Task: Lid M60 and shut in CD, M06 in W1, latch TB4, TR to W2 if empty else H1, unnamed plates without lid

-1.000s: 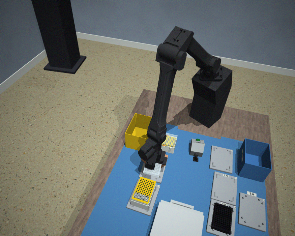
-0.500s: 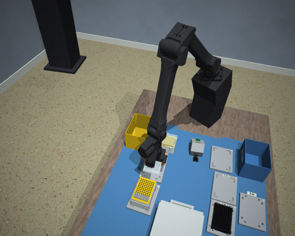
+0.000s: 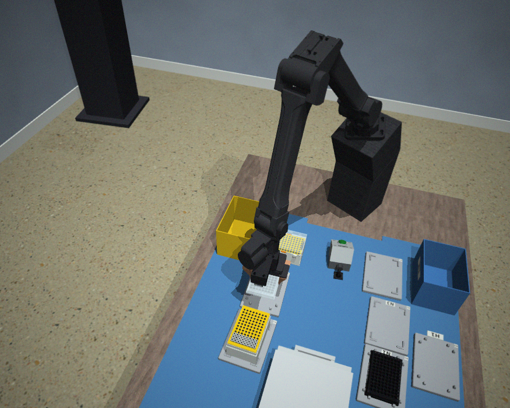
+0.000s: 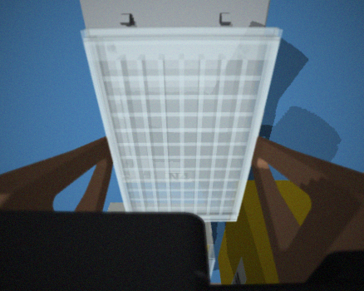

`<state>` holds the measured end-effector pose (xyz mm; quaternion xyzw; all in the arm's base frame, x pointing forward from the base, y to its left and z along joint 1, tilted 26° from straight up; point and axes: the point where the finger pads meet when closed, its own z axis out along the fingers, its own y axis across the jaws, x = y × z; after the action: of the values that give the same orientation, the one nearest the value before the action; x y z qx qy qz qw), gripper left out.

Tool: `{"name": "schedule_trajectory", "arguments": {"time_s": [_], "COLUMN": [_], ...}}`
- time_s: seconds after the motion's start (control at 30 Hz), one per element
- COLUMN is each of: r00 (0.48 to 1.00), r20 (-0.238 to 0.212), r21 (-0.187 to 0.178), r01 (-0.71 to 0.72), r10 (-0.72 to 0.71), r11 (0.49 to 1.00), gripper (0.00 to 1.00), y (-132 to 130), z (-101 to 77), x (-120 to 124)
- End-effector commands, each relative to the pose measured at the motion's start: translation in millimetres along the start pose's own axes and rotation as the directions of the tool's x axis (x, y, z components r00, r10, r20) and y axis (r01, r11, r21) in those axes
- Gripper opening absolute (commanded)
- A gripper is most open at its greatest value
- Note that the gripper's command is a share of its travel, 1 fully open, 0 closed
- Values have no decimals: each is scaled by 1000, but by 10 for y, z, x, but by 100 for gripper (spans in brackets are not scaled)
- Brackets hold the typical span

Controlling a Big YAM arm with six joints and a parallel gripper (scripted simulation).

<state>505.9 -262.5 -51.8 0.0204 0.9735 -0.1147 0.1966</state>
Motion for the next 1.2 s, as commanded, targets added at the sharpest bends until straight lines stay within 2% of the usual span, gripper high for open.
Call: {"name": "schedule_trajectory", "arguments": {"time_s": [0.0, 1.17], "r00": [1000, 1000], "r20": [13, 13], "r21": [-1, 0], "r01": [8, 1], "r10": [-8, -1], "r11": [1000, 1000], "gripper": [0, 0], "y": [38, 47], "z": [-169, -581], "x": [-67, -64]}}
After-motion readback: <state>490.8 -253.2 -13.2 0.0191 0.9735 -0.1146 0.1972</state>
